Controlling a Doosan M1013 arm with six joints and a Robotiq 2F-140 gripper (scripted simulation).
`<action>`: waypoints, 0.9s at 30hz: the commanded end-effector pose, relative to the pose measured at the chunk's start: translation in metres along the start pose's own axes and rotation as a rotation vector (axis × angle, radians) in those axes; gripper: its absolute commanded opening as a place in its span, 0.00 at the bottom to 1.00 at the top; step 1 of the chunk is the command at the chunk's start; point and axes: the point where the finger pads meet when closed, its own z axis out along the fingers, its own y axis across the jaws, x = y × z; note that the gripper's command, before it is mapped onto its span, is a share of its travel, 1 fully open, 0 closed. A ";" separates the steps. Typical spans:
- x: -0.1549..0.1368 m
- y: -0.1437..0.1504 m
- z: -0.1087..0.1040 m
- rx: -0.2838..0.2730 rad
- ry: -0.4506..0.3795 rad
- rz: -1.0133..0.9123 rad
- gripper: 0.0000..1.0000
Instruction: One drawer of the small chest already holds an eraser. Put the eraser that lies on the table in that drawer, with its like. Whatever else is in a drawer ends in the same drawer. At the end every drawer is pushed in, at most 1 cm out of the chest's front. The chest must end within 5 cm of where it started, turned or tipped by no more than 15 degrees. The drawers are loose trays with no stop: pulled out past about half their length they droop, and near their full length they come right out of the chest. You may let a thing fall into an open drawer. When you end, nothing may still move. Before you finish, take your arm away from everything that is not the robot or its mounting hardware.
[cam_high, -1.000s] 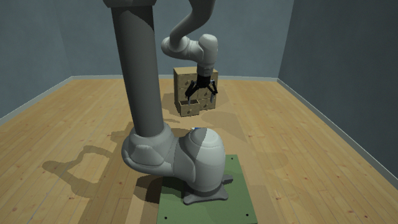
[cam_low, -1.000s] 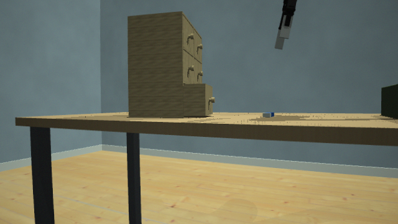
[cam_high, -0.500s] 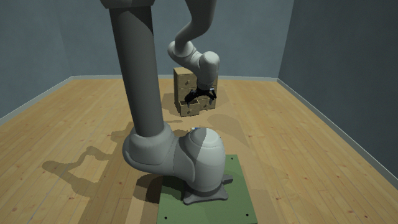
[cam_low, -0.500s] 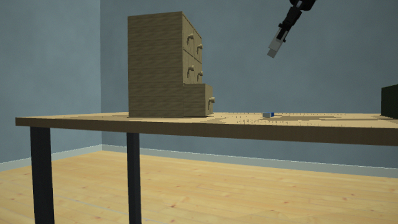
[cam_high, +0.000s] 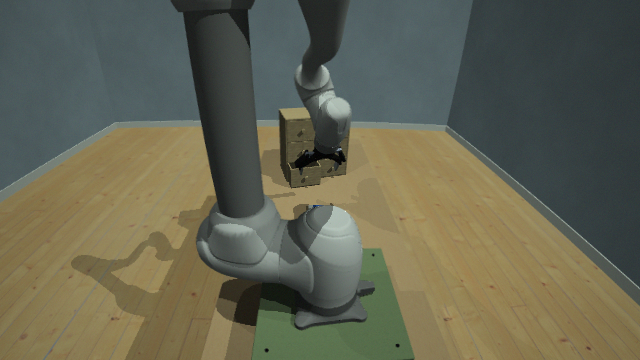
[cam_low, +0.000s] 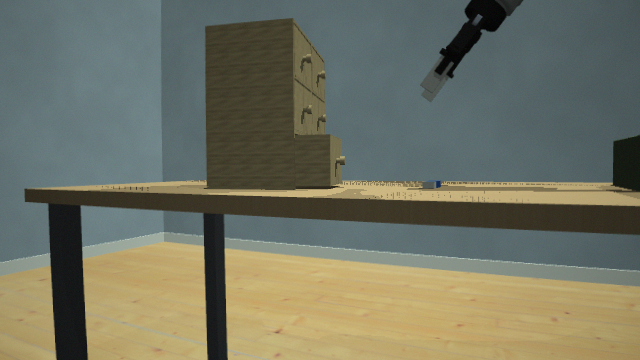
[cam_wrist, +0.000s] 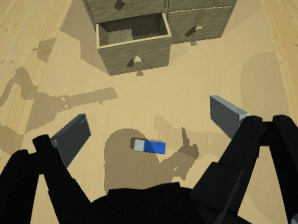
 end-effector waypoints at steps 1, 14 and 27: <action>0.002 -0.002 0.012 0.070 0.248 -0.010 1.00; 0.007 -0.004 0.041 0.062 0.321 0.006 1.00; 0.008 -0.004 0.049 0.085 0.481 0.006 1.00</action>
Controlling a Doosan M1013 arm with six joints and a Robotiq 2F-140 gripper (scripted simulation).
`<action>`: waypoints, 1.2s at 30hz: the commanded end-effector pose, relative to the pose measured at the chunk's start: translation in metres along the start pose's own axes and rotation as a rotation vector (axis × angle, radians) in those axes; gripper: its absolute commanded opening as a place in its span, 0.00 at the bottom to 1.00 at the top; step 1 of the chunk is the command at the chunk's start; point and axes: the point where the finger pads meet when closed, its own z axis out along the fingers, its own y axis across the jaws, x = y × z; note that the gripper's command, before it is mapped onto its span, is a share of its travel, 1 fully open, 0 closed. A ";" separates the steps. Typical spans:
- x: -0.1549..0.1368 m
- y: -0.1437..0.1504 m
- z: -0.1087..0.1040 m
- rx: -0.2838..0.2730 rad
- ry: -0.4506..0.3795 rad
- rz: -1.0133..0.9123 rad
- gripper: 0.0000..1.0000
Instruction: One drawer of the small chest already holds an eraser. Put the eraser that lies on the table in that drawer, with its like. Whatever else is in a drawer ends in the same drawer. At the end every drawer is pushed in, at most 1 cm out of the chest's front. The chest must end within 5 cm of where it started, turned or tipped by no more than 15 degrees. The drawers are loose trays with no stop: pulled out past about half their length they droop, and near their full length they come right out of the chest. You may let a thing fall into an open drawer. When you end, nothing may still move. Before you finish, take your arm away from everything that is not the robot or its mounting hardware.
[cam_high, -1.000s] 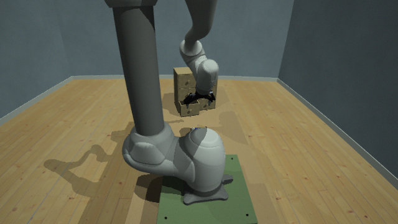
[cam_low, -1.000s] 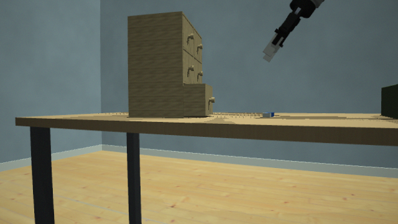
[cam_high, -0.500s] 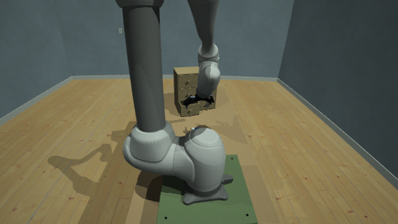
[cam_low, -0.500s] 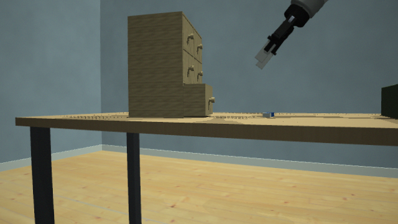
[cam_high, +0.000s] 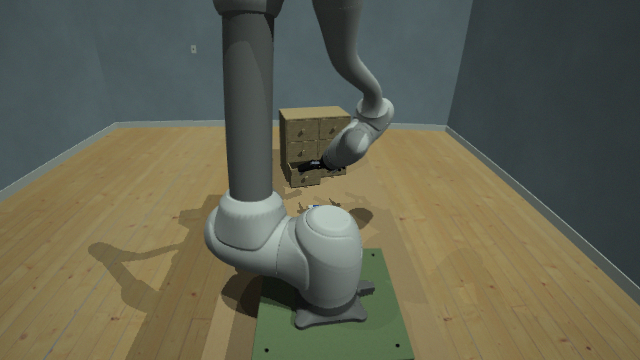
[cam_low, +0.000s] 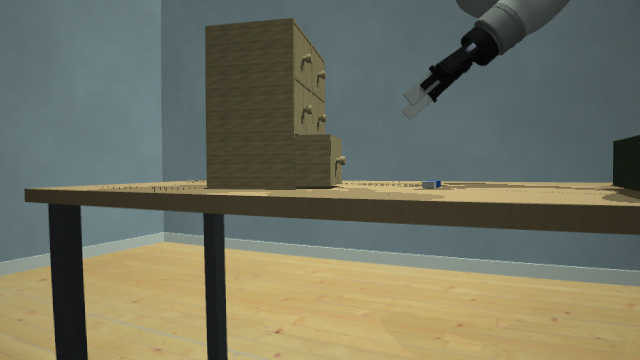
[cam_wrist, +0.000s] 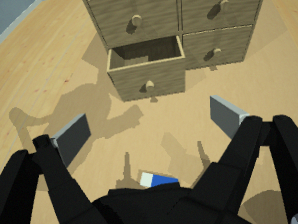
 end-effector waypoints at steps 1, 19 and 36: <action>-0.006 -0.007 0.004 -0.041 0.274 -0.039 1.00; -0.006 -0.007 0.004 -0.053 0.349 -0.049 0.00; -0.009 -0.006 0.017 -0.053 0.349 -0.049 0.00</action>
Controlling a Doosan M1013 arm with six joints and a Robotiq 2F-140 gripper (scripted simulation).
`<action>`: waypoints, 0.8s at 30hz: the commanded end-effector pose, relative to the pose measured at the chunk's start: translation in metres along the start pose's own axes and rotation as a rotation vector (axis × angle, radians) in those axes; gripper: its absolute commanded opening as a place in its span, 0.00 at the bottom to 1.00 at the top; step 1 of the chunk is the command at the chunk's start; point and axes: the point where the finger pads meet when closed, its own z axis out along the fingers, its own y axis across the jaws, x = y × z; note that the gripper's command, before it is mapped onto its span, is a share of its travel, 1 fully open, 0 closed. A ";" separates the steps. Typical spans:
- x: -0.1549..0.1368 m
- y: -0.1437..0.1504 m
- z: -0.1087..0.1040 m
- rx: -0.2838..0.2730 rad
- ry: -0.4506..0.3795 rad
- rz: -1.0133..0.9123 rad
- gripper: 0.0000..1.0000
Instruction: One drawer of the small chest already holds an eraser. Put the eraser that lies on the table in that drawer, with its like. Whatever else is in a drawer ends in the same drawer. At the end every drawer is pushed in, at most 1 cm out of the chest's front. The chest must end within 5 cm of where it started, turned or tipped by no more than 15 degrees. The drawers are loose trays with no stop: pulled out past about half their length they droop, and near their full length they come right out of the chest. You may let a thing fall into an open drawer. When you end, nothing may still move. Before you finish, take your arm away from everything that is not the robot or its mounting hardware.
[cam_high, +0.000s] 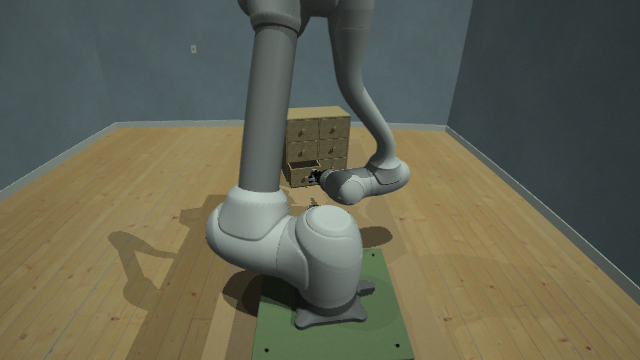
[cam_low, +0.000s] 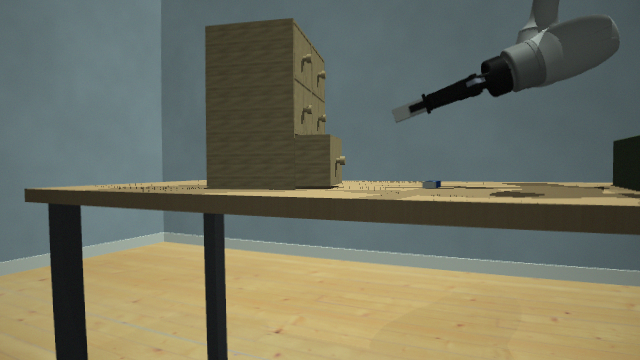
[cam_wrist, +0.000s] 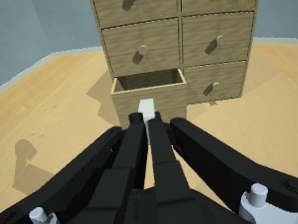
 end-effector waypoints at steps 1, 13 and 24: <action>-0.006 0.000 0.009 0.000 0.001 0.000 0.00; -0.038 0.000 0.053 0.000 0.001 0.000 0.00; -0.062 0.000 0.087 0.000 0.001 0.000 0.00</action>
